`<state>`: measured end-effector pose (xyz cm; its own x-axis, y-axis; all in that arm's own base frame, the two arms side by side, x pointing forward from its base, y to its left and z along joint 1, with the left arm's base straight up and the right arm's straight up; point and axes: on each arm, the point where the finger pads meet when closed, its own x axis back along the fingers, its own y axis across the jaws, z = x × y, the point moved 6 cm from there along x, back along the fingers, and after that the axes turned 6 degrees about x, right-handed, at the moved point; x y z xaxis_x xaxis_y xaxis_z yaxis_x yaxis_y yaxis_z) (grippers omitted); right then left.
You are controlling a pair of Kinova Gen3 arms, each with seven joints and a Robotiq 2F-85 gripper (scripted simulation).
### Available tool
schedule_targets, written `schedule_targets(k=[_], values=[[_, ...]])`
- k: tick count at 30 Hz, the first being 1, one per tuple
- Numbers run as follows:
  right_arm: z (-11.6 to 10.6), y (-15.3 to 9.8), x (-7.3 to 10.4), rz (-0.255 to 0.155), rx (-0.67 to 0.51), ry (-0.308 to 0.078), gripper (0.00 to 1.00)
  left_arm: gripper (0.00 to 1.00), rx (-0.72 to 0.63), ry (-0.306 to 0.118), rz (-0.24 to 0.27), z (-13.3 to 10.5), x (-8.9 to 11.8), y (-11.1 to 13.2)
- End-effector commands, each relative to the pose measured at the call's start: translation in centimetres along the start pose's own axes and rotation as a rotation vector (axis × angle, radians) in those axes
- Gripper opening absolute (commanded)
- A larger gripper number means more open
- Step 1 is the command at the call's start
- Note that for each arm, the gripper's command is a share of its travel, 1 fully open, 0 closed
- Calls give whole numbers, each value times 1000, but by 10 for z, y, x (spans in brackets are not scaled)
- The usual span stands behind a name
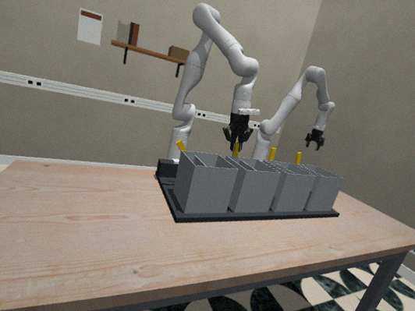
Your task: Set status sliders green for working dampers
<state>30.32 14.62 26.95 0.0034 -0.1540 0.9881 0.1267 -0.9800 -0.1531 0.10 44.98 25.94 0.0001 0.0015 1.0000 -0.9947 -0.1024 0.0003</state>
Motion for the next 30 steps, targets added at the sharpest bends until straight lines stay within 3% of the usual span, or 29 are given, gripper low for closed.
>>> schedule_targets(k=[1, 21, 30], values=[[0, 3, 0, 16, 0, 3, 258, 1000, 0, -2, 0, 0, 1, 0], [-2, 19, -1, 108, 0, 12, 258, 1000, 0, -2, 0, 0, 1, 0], [-3, 30, -2, 173, 0, 19, 258, 1000, 0, -2, 0, 0, 1, 0]])
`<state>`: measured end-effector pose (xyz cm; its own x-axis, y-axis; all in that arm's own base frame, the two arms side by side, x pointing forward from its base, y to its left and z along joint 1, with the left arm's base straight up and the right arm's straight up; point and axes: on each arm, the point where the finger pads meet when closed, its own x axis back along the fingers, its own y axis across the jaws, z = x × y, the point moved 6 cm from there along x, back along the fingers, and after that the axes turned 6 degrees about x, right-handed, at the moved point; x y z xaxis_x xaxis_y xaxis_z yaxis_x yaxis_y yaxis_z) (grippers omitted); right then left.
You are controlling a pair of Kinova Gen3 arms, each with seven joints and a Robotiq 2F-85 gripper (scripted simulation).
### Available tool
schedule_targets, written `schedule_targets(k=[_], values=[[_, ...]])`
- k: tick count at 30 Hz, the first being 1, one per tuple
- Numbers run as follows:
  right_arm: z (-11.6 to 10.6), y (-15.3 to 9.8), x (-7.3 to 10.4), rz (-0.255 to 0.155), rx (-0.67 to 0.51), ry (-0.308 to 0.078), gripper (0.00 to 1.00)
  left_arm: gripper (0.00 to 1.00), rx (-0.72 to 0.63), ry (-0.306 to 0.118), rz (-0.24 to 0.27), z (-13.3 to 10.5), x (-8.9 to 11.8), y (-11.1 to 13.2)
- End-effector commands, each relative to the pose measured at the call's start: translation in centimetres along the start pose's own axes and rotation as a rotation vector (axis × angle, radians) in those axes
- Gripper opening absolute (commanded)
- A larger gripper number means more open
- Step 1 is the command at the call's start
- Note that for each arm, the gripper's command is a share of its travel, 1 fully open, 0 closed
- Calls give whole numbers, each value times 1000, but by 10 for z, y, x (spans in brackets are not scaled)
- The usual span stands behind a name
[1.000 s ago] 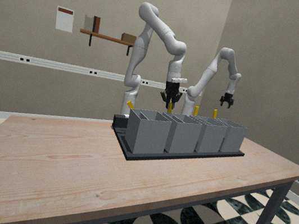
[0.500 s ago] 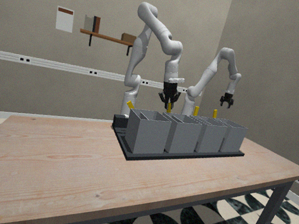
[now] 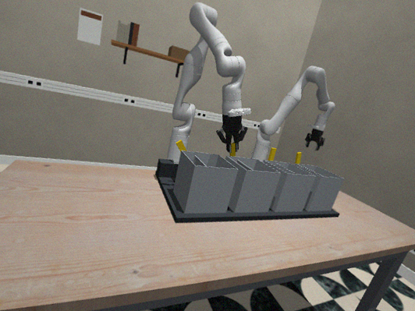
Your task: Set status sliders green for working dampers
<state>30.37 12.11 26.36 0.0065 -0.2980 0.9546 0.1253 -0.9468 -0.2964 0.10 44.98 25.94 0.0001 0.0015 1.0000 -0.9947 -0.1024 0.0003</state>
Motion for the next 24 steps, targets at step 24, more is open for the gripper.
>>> schedule_targets(k=[24], values=[[-3, 32, -3, 187, 1, 20, 258, 1000, 0, -2, 0, 0, 1, 0]])
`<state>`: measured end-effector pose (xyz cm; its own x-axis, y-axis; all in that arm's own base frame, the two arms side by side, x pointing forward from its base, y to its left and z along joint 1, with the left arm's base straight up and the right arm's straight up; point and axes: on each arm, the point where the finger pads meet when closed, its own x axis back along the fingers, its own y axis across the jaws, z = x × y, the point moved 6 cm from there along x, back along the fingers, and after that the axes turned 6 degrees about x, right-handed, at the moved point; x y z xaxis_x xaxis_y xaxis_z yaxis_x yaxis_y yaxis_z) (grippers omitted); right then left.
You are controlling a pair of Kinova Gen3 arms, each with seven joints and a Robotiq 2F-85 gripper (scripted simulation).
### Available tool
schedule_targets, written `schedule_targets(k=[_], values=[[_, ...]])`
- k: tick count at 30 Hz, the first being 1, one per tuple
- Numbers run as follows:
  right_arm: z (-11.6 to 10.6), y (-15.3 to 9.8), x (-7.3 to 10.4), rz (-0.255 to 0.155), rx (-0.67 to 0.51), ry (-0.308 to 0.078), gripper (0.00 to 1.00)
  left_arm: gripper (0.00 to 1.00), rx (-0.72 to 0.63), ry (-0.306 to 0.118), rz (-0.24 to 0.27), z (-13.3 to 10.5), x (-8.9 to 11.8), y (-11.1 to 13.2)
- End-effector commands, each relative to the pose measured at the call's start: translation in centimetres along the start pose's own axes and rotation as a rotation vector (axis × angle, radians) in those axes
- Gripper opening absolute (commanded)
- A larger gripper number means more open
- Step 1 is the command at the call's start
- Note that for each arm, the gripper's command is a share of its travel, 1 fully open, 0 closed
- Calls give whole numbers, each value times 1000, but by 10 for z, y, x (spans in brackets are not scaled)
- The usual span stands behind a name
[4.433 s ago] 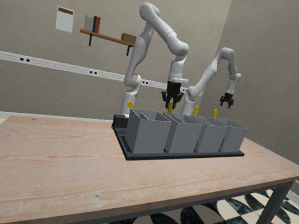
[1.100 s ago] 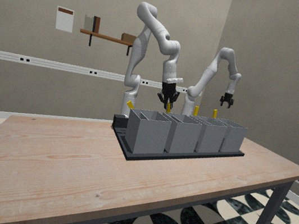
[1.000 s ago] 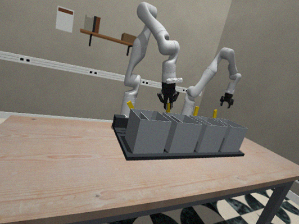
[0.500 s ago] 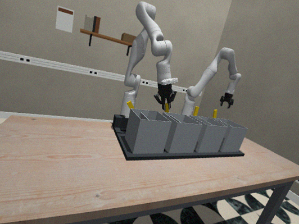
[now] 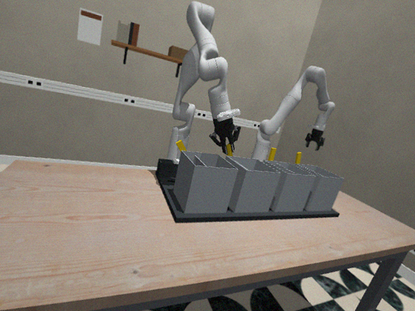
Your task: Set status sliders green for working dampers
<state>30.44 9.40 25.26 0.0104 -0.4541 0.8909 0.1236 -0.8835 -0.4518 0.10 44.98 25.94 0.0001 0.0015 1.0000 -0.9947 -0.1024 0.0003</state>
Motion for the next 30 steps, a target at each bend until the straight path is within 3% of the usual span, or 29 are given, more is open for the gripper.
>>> schedule_targets(k=[1, 16, 30], values=[[0, 3, 0, 19, 1, 3, 258, 1000, 0, -2, 0, 0, 1, 0], [-2, 20, -1, 119, 1, 13, 258, 1000, 0, -2, 0, 0, 1, 0], [-3, 29, -2, 170, 2, 19, 258, 1000, 0, -2, 0, 0, 1, 0]])
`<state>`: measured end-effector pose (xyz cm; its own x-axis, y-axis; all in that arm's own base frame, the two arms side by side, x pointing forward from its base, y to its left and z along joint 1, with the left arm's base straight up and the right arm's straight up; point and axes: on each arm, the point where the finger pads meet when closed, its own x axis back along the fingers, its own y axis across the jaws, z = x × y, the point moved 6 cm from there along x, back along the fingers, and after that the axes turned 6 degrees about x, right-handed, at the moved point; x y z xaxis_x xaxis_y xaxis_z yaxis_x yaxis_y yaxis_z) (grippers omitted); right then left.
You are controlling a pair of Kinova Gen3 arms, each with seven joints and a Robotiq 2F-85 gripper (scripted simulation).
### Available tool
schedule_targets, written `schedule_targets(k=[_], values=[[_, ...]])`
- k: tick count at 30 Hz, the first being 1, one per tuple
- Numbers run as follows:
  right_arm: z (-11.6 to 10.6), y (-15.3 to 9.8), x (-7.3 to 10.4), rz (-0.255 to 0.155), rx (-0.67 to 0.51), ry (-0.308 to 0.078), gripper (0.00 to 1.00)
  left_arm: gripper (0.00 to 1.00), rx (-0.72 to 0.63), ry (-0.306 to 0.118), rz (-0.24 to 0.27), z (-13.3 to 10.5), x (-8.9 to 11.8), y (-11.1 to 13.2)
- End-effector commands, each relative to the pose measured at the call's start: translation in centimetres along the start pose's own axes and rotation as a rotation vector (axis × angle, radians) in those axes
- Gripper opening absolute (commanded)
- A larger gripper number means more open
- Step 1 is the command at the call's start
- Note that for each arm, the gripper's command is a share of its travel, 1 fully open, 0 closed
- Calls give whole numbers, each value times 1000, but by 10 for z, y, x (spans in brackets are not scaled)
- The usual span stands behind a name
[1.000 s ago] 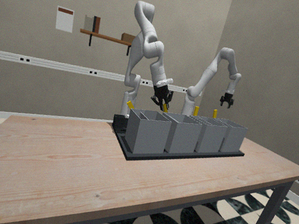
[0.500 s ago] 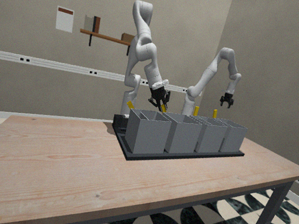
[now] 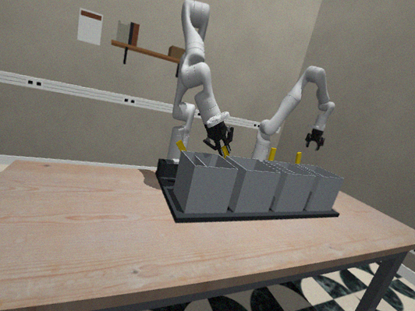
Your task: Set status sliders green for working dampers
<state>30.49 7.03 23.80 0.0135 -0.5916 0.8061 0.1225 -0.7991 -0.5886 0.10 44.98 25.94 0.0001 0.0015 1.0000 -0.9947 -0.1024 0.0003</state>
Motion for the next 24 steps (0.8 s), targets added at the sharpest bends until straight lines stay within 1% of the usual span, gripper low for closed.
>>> schedule_targets(k=[1, 12, 24], values=[[0, 2, 0, 12, 1, 2, 258, 1000, 0, -2, 0, 0, 1, 0], [0, 5, 0, 27, 1, 4, 258, 1000, 0, -2, 0, 0, 1, 0], [0, 5, 0, 30, 1, 4, 258, 1000, 0, -2, 0, 0, 1, 0]])
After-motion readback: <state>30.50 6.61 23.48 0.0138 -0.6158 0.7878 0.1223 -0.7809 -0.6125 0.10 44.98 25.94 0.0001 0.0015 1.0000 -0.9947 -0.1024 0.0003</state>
